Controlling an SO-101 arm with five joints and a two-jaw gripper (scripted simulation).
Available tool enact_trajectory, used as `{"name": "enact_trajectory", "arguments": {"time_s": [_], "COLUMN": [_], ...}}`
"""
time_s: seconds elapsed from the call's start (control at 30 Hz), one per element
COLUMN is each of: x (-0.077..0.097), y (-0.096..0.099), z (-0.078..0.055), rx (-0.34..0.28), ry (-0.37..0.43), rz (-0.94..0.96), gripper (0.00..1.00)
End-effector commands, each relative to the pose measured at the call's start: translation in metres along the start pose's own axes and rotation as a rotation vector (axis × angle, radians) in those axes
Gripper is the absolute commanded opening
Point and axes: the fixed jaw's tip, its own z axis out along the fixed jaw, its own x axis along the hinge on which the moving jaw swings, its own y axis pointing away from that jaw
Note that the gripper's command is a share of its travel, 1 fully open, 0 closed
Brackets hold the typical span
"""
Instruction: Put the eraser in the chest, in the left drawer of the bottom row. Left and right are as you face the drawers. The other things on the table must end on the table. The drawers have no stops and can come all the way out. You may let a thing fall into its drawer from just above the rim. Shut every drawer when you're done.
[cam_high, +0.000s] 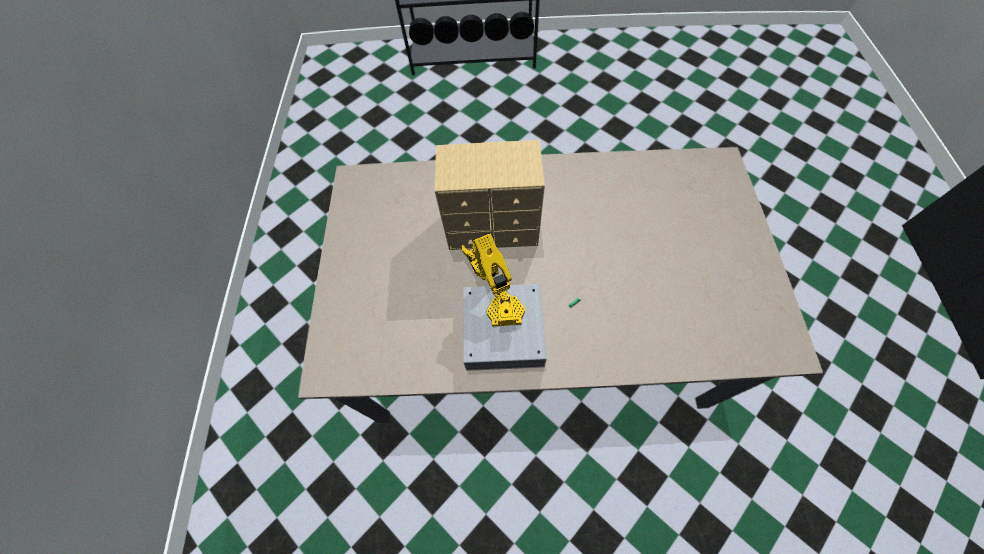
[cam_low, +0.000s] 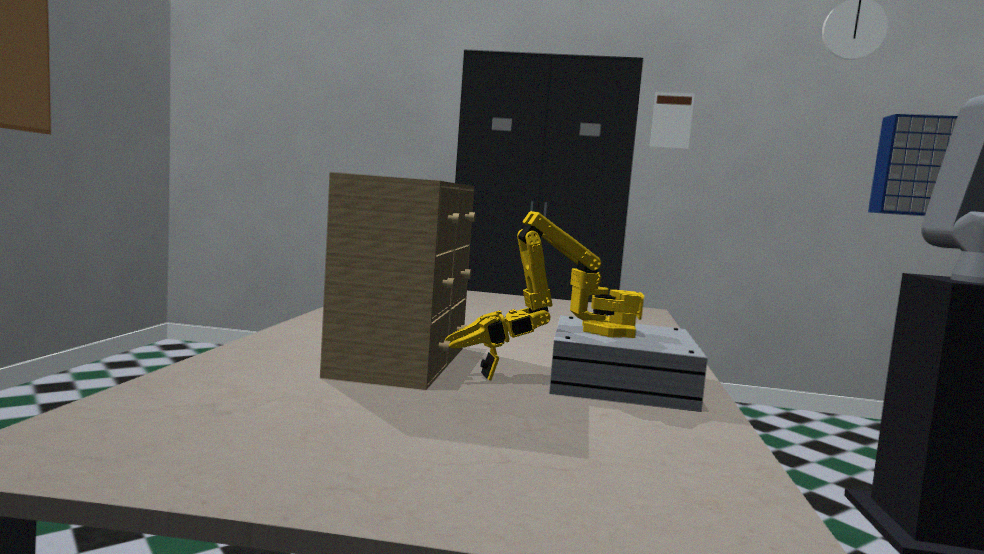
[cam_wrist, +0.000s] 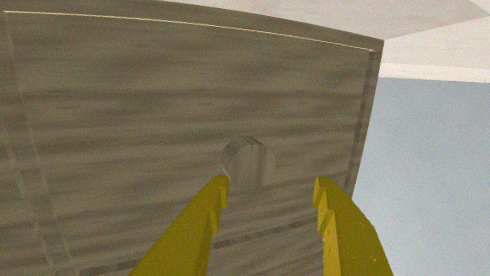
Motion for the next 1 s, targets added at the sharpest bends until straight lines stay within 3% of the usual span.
{"name": "enact_trajectory", "arguments": {"time_s": [0.0,0.53,0.97], "x": [-0.001,-0.008,-0.006], "y": [-0.006,-0.017,-0.017], "z": [-0.008,-0.036,-0.033], "rx": [0.021,0.069,0.069], "ry": [-0.018,-0.107,-0.129], "rz": [0.004,0.000,0.000], "gripper": [0.21,0.21,0.21]}}
